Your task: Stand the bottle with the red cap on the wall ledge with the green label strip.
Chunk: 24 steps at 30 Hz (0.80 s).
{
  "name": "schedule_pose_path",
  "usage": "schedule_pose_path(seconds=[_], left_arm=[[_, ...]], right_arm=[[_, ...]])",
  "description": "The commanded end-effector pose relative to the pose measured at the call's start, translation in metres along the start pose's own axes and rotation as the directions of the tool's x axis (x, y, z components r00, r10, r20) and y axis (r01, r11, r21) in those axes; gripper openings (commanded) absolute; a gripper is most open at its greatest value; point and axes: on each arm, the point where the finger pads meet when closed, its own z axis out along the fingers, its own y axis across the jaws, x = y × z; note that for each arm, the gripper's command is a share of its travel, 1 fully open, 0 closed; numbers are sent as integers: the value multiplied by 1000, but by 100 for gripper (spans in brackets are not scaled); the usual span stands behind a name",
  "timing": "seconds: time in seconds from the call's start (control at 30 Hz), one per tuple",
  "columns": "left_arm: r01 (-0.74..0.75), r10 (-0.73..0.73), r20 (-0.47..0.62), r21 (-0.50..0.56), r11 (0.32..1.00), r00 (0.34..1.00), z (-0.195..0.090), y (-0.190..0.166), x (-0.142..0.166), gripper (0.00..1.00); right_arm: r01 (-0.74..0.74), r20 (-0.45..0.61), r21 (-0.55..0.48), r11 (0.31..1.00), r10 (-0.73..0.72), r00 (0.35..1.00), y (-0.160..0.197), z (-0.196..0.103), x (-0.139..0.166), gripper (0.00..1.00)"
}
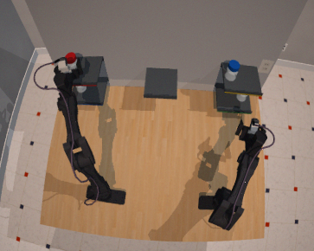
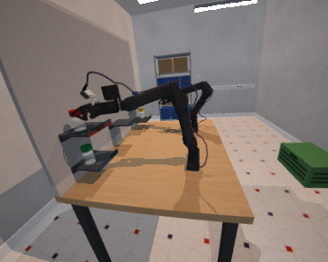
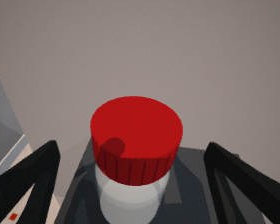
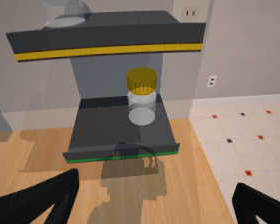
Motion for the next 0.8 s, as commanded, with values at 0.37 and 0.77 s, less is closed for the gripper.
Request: schedule_pose_path(seconds=[0.37,0.77], left_arm=[[-11,12,52,-4,1000,999,16,-4,-28,94],[-16,16,70,-5,1000,997,17,-4,-36,82]], right_arm=[[6,27,4,1000,-6,1000,-1,-3,-8,100],[6,27,4,1000,-6,1000,-1,-3,-8,100]])
